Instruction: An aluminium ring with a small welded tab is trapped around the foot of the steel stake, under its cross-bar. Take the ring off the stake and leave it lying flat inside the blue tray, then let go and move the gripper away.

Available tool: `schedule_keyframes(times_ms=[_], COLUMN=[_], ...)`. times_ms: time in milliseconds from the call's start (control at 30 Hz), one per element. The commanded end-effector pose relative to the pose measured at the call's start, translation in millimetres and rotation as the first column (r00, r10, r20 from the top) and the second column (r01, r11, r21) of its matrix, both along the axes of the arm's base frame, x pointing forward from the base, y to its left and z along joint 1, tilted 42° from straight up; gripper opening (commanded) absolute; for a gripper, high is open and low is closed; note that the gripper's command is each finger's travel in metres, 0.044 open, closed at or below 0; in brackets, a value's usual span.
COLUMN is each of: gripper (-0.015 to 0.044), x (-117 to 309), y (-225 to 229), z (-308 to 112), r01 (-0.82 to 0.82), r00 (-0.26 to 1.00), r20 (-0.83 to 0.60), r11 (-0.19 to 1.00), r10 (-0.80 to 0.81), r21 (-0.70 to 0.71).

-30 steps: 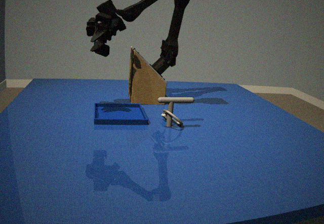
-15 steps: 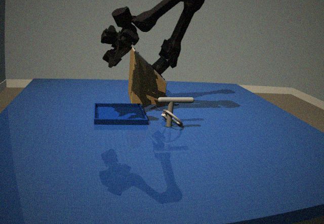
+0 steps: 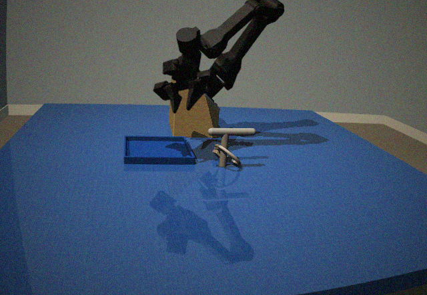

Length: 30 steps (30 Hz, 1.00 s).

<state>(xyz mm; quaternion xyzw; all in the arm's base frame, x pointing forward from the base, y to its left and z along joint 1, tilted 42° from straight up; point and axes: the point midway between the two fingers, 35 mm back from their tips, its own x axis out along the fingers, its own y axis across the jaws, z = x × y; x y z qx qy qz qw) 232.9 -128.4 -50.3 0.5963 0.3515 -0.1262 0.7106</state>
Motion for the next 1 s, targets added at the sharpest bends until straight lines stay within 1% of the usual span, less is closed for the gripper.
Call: schedule_keyframes(times_ms=[0, 267, 600, 967], gripper=[0.02, 0.02, 0.02, 0.02], x=[4.6, 3.6, -13.7, -13.6], y=[26.2, 80.9, 142.5, 147.3], z=[4.4, 8.8, 13.1, 11.7], r01=[-0.123, -0.351, -0.579, -0.592], r00=[0.992, 0.929, 0.77, 0.757], r20=[0.024, 0.055, 0.077, 0.077], r11=[0.99, 0.917, 0.745, 0.731], r10=[0.125, 0.367, 0.633, 0.649], r21=[-0.072, -0.188, -0.331, -0.34])
